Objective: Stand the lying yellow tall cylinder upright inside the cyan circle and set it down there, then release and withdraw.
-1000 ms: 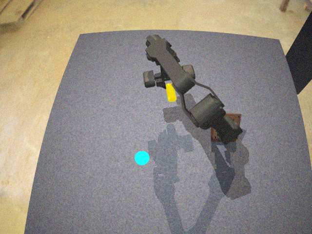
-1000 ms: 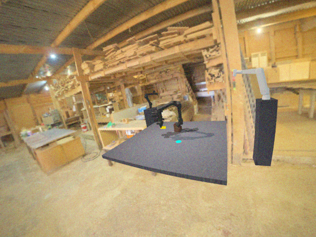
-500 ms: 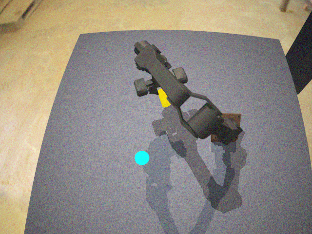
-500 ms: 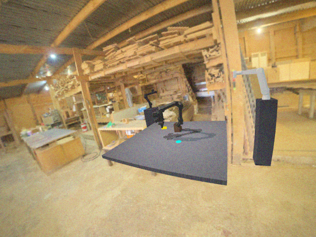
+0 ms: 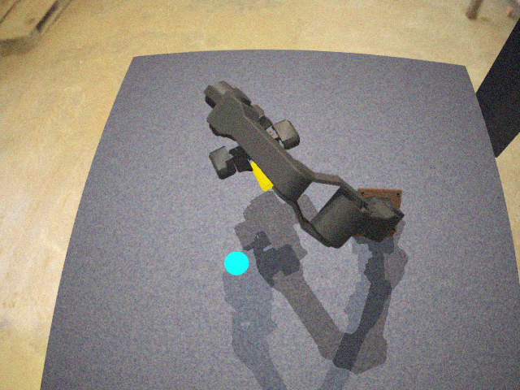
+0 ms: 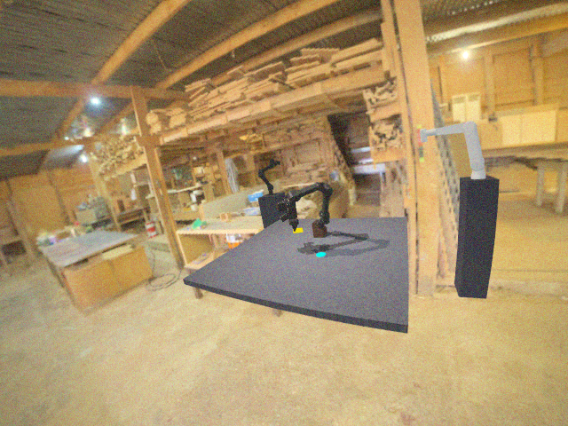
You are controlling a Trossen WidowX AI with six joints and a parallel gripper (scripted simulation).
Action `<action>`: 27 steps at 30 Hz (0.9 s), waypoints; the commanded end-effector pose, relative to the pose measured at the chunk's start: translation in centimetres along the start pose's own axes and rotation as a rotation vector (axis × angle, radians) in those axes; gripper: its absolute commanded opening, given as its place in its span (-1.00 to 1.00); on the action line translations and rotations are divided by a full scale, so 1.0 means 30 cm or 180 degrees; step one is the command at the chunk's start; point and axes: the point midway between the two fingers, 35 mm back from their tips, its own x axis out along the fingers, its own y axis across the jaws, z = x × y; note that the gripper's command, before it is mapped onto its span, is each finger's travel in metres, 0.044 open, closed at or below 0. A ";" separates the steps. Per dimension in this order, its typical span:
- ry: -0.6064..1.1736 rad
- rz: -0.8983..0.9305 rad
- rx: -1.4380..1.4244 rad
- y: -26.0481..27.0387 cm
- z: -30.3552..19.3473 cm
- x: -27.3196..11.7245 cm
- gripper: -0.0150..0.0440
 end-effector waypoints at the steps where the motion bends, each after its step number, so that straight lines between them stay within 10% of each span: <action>1: -0.0029 0.0021 -0.0159 0.044 -0.018 -0.014 -0.14; 27: -0.0003 0.0059 -0.0999 0.252 -0.183 -0.028 -0.14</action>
